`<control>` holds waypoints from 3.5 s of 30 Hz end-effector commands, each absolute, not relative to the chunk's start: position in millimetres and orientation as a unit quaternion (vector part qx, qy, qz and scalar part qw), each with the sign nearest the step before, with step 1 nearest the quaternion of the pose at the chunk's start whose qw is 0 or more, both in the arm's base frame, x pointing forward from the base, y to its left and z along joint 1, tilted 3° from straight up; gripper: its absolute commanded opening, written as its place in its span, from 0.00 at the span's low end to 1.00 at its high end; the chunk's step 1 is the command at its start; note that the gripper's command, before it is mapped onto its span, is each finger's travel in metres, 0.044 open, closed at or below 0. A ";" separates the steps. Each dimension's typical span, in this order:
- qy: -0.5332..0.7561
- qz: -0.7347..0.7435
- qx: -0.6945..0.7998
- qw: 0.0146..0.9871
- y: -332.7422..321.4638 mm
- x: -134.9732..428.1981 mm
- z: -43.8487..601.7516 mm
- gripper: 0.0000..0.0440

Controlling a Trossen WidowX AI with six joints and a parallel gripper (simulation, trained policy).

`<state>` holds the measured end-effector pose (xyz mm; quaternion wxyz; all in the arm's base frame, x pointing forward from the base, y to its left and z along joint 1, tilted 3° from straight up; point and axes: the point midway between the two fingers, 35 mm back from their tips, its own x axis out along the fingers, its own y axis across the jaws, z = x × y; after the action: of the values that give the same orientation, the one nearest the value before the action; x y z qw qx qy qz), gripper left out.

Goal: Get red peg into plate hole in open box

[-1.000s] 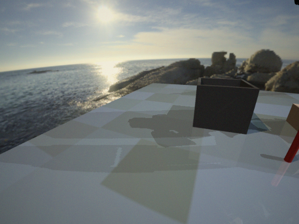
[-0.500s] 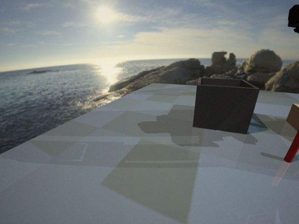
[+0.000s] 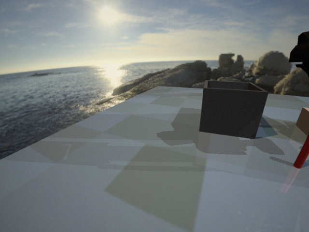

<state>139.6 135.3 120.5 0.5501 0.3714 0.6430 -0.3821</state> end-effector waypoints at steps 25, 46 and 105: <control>0.594 -0.434 0.381 0.560 133.8 146.1 24.1 0.96; 0.596 -0.398 0.404 0.568 160.8 167.5 -1.3 0.00; 0.472 -0.349 0.508 0.630 81.2 286.5 156.5 0.00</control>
<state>282.5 89.6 153.9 0.6269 0.5112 0.4772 -0.3434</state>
